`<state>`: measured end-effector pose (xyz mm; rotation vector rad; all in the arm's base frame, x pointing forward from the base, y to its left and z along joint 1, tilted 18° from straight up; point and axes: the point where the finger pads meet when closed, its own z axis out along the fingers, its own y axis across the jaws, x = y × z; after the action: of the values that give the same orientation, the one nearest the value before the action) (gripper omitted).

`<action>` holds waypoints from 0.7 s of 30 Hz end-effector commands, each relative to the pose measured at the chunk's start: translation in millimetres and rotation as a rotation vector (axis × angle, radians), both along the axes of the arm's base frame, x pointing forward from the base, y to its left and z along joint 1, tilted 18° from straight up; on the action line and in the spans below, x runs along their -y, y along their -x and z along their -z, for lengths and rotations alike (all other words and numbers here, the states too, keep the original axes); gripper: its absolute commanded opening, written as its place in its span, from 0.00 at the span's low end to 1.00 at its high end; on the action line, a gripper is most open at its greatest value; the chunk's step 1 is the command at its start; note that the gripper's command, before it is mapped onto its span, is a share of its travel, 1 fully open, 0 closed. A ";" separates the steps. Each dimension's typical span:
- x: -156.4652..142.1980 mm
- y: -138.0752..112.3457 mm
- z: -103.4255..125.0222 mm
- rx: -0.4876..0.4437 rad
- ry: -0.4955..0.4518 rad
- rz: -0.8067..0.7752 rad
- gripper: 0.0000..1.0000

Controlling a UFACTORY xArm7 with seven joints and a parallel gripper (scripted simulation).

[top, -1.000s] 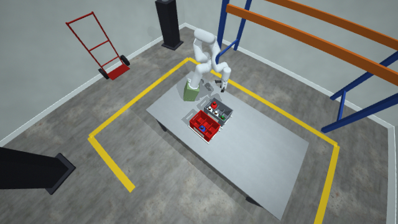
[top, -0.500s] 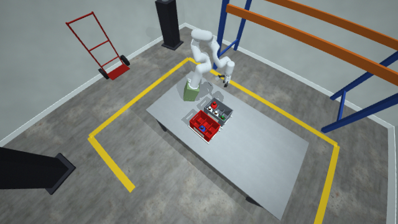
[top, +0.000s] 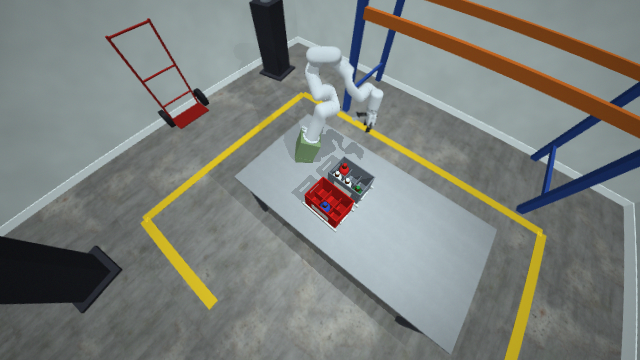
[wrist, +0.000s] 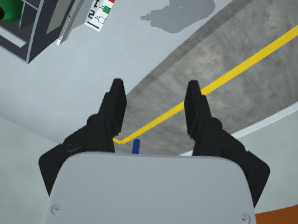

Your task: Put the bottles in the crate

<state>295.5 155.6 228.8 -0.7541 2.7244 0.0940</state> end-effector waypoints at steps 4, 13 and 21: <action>-32.7 -0.7 -22.1 0.002 -0.001 0.001 0.65; -62.3 -0.6 -40.9 0.002 -0.001 0.001 0.65; -85.1 -0.6 -55.3 0.002 -0.001 0.001 0.65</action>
<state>295.1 234.8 279.2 -0.7551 2.7227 0.0939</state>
